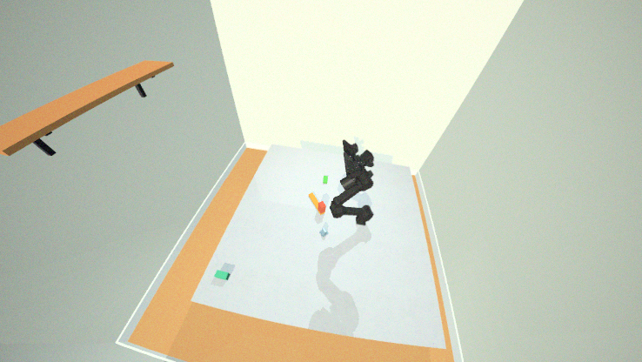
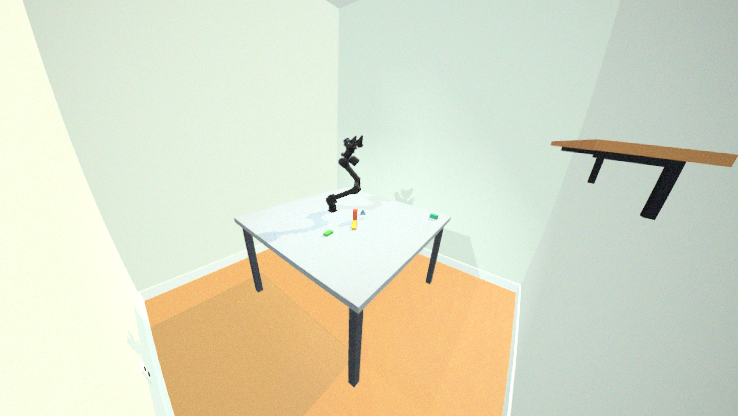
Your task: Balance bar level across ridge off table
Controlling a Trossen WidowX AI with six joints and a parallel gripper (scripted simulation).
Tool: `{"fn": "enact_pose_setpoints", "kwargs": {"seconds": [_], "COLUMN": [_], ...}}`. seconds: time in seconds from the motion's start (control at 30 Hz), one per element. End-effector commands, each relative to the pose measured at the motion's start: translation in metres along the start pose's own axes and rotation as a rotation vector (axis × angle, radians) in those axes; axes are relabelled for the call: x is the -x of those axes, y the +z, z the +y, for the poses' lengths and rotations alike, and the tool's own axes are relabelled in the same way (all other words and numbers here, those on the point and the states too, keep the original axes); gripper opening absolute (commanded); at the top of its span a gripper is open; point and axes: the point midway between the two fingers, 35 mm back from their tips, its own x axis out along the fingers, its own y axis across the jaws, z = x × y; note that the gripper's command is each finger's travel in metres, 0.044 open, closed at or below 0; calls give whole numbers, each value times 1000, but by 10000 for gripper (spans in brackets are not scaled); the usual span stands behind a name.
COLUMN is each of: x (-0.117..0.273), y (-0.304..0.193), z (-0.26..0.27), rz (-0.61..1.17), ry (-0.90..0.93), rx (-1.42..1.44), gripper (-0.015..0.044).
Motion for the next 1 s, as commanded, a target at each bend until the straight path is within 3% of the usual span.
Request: {"fn": "enact_pose_setpoints", "kwargs": {"seconds": [0.0, 0.1, 0.97], "x": [0, 6, 49], "y": [1, 12, 167], "z": [0, 0, -38], "rz": [-3, -38, -489], "ry": [0, -7, -100], "rx": [1, 11, -123], "gripper": [374, 315, 315]}}
